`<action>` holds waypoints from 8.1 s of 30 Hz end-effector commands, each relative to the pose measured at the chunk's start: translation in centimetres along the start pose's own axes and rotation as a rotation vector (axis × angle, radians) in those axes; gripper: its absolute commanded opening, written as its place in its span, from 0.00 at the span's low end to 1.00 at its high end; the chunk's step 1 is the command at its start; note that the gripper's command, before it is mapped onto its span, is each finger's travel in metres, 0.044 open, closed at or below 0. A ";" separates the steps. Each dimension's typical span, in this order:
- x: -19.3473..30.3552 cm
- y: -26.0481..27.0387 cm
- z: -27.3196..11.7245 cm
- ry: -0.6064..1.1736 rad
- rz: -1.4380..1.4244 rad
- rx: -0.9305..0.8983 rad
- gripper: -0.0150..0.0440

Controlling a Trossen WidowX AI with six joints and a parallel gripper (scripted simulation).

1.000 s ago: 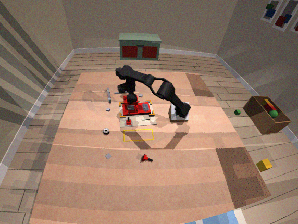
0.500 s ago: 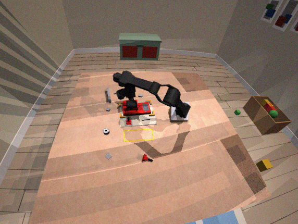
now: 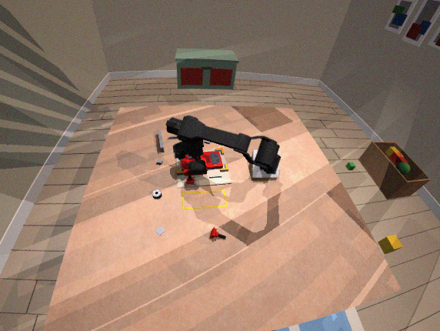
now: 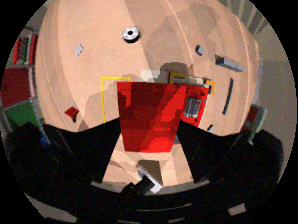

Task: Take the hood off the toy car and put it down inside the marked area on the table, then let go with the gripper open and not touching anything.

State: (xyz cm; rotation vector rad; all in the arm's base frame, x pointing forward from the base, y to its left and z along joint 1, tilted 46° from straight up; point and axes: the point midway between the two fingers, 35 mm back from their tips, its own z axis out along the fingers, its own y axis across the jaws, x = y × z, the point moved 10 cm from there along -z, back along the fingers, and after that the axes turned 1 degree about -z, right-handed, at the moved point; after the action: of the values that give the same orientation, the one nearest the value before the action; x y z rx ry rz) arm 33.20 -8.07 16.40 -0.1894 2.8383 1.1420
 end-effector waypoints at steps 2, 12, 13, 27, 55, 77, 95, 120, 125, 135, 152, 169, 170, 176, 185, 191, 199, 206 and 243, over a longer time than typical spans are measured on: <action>0.5 2.4 0.0 0.000 0.007 -0.012 0.25; 1.7 6.6 -0.1 0.001 0.004 -0.025 0.25; 1.8 7.0 -0.1 0.001 0.004 -0.026 0.25; 2.7 9.1 0.0 0.003 0.002 -0.035 0.25; 2.5 9.1 2.1 0.003 0.002 -0.032 0.25; 2.5 9.1 3.7 0.002 0.002 -0.032 0.25; 2.5 9.2 5.0 0.002 0.002 -0.033 0.25; 2.7 9.4 6.8 0.001 0.002 -0.036 0.25; 2.7 9.4 7.2 0.001 0.001 -0.037 0.25; 2.8 9.4 7.6 0.001 0.001 -0.038 0.25; 2.7 9.5 8.4 0.001 0.001 -0.038 0.25; 2.8 9.5 9.2 0.001 0.001 -0.038 0.25; 2.8 9.5 9.3 0.001 0.001 -0.038 0.25; 2.8 9.5 9.6 0.001 0.001 -0.039 0.25; 2.7 9.5 9.4 0.002 -0.003 -0.034 0.65; 2.7 9.5 9.4 0.002 -0.003 -0.034 0.92; 2.5 9.2 5.7 0.002 -0.002 -0.033 1.00; 2.8 9.1 2.3 0.000 -0.001 -0.041 1.00; 2.8 9.1 2.3 0.000 -0.001 -0.041 1.00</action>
State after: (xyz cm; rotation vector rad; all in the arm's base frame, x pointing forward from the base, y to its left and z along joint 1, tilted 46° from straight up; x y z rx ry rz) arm 29.22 -0.27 20.61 -0.1881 2.8192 1.1953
